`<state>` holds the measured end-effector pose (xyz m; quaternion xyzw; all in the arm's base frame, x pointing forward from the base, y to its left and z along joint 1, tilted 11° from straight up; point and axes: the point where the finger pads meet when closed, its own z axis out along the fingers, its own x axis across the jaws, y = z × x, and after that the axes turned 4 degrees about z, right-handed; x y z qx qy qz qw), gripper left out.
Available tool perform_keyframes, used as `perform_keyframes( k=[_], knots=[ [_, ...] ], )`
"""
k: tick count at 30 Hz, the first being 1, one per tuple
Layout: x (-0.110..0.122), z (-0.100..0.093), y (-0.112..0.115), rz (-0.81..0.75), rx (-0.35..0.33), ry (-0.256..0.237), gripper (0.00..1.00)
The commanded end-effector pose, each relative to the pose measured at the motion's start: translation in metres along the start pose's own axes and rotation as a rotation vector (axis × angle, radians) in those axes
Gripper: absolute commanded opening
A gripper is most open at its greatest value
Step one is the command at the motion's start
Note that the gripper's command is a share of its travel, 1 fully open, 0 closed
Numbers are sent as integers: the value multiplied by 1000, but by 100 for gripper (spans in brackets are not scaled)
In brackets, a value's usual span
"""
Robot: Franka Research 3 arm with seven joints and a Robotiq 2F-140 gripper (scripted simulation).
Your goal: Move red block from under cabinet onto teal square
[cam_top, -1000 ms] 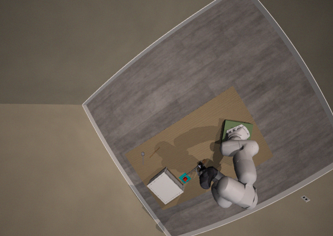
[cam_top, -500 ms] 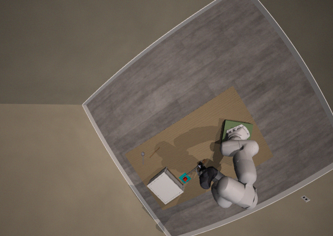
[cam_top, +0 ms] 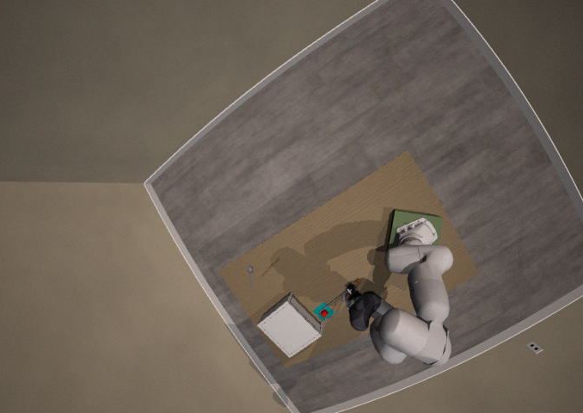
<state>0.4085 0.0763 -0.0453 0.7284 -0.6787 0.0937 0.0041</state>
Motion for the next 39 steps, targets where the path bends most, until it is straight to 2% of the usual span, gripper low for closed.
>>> perform_keyframes(
  k=[1,8,39],
  knots=[
    [2,-1,-4,11,6,0,0],
    [10,-1,-12,16,6,0,0],
    [10,-1,-12,16,6,0,0]
  ],
)
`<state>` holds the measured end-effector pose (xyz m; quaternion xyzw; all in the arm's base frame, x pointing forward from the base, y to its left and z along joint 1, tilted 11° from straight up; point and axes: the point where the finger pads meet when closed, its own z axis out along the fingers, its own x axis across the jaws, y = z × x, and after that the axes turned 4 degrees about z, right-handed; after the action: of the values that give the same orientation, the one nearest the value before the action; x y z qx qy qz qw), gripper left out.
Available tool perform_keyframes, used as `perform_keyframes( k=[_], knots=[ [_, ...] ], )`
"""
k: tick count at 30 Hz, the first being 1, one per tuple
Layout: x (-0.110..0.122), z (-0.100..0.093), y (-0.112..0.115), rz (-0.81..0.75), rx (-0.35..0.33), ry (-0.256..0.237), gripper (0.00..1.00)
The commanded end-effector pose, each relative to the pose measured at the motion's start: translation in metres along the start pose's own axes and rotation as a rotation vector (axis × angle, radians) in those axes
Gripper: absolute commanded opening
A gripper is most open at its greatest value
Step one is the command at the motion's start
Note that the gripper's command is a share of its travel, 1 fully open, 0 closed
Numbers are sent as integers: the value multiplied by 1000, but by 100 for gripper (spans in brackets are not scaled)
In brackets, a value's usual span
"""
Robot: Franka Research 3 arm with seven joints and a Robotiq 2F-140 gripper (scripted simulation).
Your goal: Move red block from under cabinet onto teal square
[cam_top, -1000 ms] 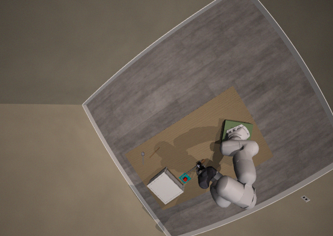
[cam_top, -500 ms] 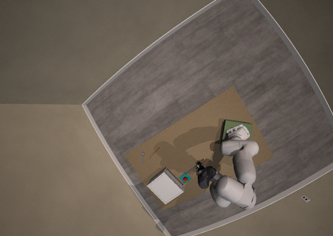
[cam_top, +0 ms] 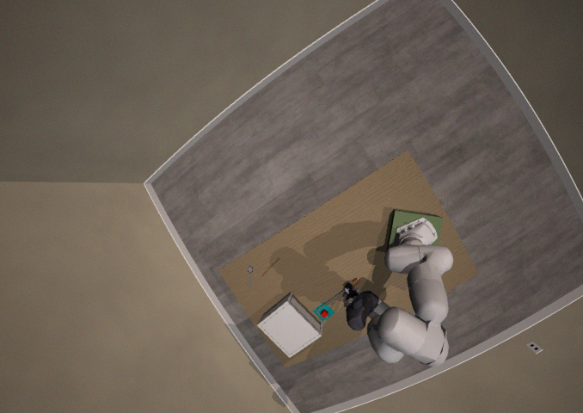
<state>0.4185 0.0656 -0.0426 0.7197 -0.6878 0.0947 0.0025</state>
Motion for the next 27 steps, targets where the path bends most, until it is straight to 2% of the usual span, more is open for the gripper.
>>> perform_keyframes(
  k=[1,12,13,27],
  knots=[
    [-1,-1,-3,-9,4,-1,0],
    [-1,-1,-3,-9,4,-1,0],
    [-1,-1,-3,-9,4,-1,34],
    [-1,-1,-3,-9,4,-1,34]
  ],
)
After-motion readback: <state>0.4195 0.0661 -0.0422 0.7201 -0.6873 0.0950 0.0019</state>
